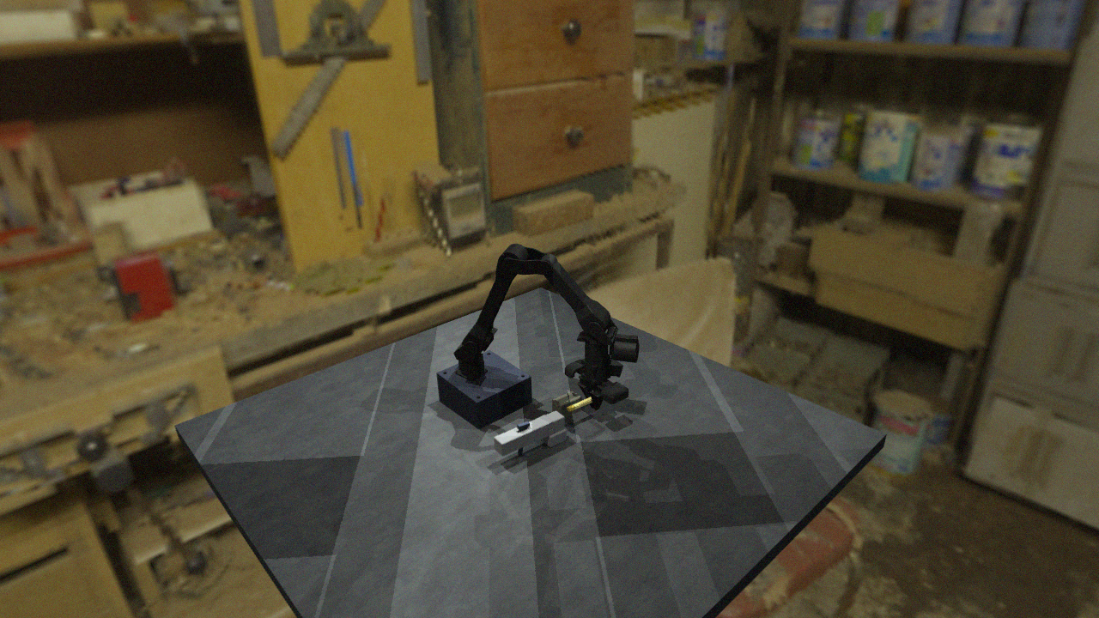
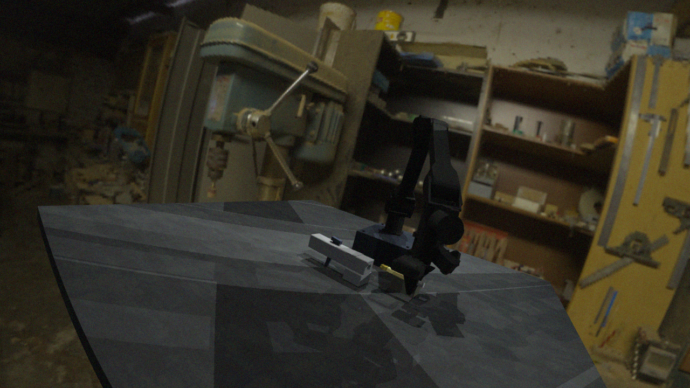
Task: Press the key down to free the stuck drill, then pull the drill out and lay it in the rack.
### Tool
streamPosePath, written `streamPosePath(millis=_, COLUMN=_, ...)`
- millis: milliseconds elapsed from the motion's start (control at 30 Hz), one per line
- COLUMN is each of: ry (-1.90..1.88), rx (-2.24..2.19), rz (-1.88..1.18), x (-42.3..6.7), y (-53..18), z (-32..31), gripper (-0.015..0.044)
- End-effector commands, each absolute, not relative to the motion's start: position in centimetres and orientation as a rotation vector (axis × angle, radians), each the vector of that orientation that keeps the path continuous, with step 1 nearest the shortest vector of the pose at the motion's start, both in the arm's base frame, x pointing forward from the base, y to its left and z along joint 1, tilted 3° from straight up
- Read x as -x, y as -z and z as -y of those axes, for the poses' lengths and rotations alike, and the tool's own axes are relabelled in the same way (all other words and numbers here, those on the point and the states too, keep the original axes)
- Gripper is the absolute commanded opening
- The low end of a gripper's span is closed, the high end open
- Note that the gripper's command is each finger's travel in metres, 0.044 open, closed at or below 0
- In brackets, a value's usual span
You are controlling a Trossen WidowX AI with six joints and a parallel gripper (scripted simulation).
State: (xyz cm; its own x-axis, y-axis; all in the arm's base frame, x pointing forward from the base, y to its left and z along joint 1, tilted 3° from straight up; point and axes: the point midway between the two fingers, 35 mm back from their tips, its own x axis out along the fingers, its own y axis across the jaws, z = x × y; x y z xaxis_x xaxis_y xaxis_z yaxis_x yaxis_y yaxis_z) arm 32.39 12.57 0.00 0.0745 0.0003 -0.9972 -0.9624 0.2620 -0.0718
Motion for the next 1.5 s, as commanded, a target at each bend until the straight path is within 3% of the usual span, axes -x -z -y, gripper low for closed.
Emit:
streamPosePath(millis=0, ry=-0.956, rx=1.039, rz=-1.26, x=-32.4, y=-0.3, z=-12.5, gripper=0.0)
streamPosePath(millis=1467, ry=-0.956, rx=1.039, rz=-1.26, x=-32.0, y=-1.6, z=-12.4, gripper=0.0)
